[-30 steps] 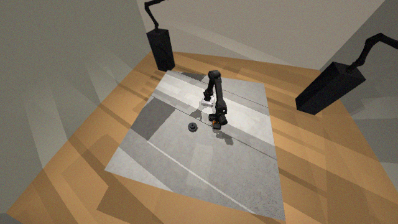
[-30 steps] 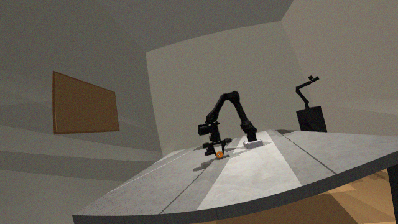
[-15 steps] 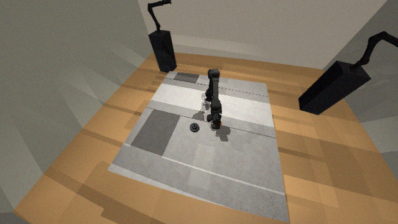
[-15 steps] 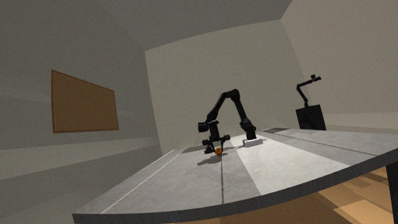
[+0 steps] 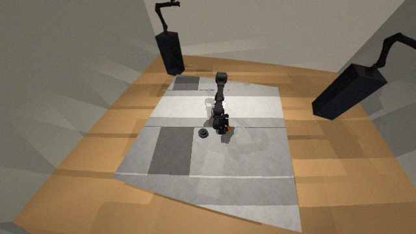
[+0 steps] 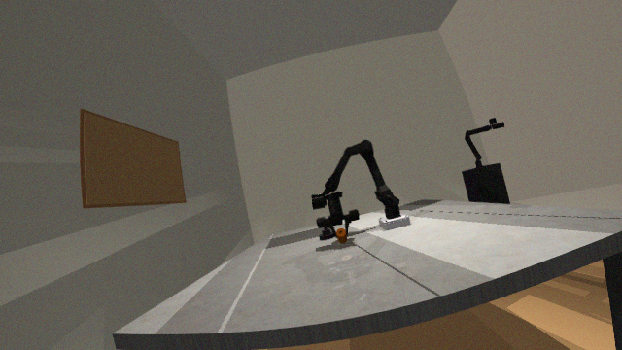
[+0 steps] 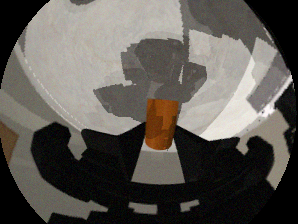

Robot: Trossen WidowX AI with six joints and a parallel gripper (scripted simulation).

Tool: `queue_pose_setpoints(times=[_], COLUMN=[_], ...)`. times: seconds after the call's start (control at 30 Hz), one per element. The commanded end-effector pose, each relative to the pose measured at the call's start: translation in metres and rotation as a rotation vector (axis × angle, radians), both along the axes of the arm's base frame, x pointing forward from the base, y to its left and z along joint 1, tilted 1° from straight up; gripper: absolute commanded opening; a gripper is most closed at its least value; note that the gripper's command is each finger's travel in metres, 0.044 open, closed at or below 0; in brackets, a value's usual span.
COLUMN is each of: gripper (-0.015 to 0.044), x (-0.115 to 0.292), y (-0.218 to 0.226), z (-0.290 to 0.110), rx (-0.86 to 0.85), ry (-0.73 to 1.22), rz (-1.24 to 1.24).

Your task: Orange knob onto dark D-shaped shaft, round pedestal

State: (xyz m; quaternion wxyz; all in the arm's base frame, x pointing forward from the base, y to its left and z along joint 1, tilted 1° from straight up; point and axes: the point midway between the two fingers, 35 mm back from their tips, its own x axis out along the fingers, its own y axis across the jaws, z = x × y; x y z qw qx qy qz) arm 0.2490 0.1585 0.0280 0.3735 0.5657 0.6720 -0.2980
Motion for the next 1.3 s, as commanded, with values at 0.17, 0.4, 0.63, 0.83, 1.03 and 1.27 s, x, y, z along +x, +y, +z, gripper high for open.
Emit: queue_pose_setpoints(times=[0.17, 0.4, 0.63, 0.83, 1.03, 1.27], gripper=[0.018, 0.018, 0.018, 0.018, 0.026, 0.026], x=[0.001, 0.003, 0.004, 0.004, 0.003, 0.003], y=[-0.011, -0.018, -0.026, -0.025, -0.024, -0.024], z=[-0.001, -0.003, -0.006, -0.004, -0.004, -0.004], rx=[0.169, 0.287, 0.402, 0.345, 0.355, 0.355], ry=[0.027, 0.049, 0.07, 0.06, 0.063, 0.063], rz=[0.006, 0.008, 0.01, 0.009, 0.01, 0.01])
